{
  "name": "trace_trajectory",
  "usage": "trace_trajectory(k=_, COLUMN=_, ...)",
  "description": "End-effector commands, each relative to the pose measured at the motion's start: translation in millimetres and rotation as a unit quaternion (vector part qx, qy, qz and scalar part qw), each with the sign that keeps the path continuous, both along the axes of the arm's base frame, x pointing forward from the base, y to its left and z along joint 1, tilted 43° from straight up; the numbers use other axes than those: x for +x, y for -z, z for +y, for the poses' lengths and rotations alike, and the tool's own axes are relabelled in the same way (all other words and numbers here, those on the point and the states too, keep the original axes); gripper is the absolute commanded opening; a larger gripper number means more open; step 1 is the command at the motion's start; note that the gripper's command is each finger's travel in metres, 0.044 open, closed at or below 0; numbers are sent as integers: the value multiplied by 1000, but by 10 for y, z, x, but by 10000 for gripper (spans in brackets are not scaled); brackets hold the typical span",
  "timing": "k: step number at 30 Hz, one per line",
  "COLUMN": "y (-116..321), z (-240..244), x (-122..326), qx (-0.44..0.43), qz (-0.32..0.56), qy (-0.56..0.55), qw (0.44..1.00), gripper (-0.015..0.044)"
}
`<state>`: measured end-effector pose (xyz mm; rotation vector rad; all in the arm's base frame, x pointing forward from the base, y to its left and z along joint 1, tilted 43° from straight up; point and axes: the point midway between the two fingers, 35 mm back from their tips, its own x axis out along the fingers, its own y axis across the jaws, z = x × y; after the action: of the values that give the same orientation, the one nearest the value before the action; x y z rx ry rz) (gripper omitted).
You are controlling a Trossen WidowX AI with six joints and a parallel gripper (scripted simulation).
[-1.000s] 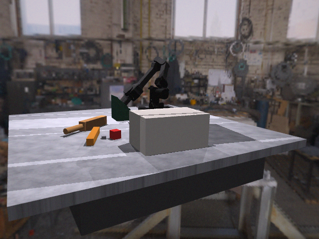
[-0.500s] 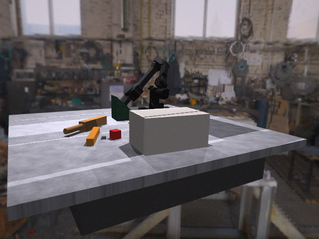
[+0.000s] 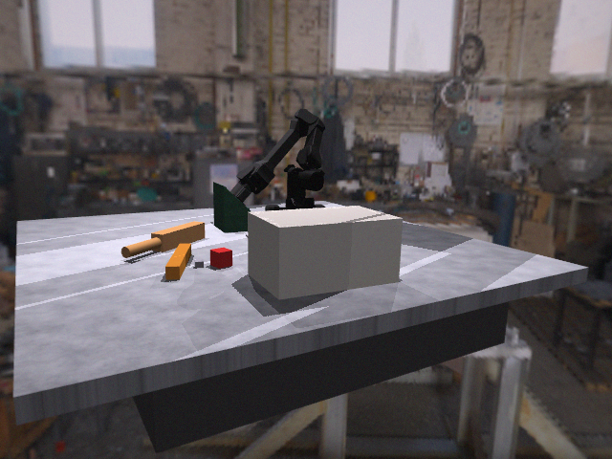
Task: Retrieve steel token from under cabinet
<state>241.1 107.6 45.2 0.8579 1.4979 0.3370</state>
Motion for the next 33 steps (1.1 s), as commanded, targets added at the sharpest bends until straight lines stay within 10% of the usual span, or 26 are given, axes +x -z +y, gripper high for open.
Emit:
trace_trajectory(k=1, y=-2, z=-7, x=36, qx=0, qz=-2, qy=-1, qw=1000, gripper=0)
trace_trajectory(k=33, y=46, z=-111, x=394, qx=0, qz=-3, qy=-2, qw=1000, gripper=0)
